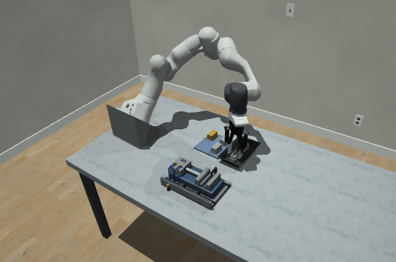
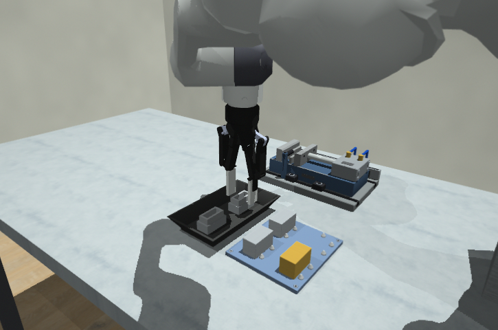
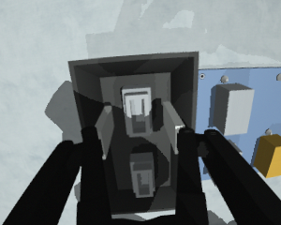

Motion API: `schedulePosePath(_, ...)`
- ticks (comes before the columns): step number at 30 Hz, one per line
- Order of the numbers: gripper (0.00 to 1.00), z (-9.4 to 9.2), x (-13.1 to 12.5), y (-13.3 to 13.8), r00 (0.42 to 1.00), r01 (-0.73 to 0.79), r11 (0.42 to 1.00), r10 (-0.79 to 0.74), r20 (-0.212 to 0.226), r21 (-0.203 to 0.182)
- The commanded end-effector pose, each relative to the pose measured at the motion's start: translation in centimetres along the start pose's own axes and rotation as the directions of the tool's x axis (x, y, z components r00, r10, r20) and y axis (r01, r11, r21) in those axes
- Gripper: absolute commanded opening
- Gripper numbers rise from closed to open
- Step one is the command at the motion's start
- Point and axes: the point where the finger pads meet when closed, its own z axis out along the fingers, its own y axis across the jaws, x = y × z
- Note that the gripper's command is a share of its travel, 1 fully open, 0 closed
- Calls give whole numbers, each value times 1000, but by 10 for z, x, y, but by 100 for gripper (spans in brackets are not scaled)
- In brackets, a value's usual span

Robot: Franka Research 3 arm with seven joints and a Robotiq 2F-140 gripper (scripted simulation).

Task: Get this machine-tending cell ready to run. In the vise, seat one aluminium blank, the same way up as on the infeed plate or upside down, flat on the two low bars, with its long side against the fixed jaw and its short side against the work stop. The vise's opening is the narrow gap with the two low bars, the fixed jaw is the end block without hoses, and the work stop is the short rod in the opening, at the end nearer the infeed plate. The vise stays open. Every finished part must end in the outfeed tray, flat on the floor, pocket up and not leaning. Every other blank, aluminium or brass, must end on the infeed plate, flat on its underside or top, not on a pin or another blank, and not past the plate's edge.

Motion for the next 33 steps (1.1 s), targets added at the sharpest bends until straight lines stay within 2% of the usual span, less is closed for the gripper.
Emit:
schedulePosePath(1,40,1,0,0,1000,3,1000,-3,-1,2)
schedulePosePath(24,40,-1,0,0,1000,3,1000,-3,-1,2)
schedulePosePath(33,40,-22,0,0,1000,3,1000,-3,-1,2)
